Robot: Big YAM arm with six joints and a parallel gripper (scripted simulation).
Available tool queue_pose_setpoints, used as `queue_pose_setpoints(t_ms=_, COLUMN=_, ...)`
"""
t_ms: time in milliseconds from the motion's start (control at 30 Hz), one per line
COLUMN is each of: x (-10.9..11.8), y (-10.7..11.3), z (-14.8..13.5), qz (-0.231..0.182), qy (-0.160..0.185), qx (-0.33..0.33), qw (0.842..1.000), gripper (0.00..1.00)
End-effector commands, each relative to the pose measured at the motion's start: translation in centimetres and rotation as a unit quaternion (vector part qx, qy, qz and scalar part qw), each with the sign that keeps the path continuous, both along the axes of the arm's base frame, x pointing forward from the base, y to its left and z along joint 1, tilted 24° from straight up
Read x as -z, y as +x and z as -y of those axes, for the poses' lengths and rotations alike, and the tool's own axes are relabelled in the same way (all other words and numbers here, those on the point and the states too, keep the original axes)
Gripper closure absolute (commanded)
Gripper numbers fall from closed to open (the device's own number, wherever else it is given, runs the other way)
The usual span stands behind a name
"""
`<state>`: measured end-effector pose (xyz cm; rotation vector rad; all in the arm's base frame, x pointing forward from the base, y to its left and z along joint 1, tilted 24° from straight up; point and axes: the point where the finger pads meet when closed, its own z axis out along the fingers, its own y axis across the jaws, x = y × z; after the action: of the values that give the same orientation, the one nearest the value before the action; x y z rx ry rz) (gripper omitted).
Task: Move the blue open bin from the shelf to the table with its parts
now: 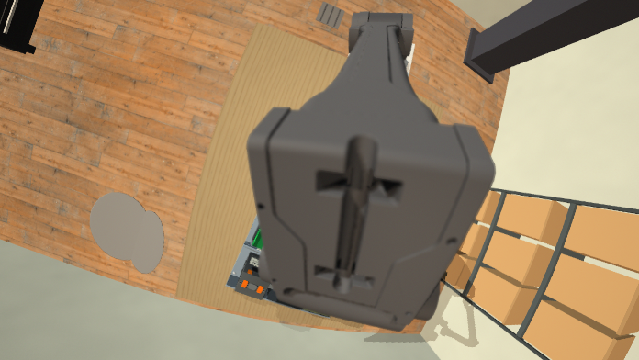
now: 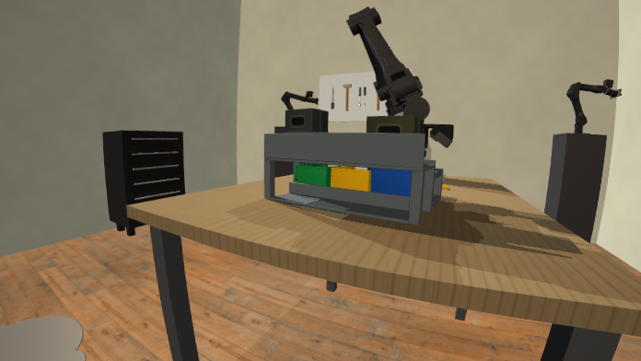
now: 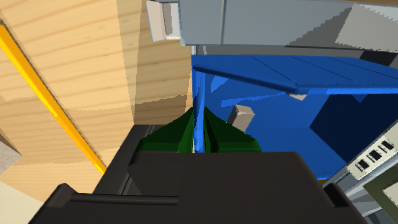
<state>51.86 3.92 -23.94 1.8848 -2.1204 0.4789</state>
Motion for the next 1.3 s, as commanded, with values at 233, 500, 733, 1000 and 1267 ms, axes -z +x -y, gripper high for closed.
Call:
queue_pose_setpoints(t_ms=233, x=-2.3, y=1.6, z=-2.2, qz=0.025, qy=0.006, qx=-0.01, qw=1.0, gripper=1.0)
queue_pose_setpoints(t_ms=500, x=-2.1, y=1.1, z=-2.1, qz=0.024, qy=0.005, qx=-0.01, qw=1.0, gripper=1.0)
queue_pose_setpoints(t_ms=733, x=-2.0, y=0.9, z=-2.2, qz=0.028, qy=0.007, qx=-0.01, qw=1.0, gripper=1.0)
queue_pose_setpoints(t_ms=1000, x=-1.9, y=0.1, z=-2.2, qz=0.028, qy=0.007, qx=-0.01, qw=1.0, gripper=1.0)
queue_pose_setpoints(t_ms=1267, x=-1.7, y=-1.4, z=-2.3, qz=0.027, qy=0.007, qx=-0.01, qw=1.0, gripper=1.0)
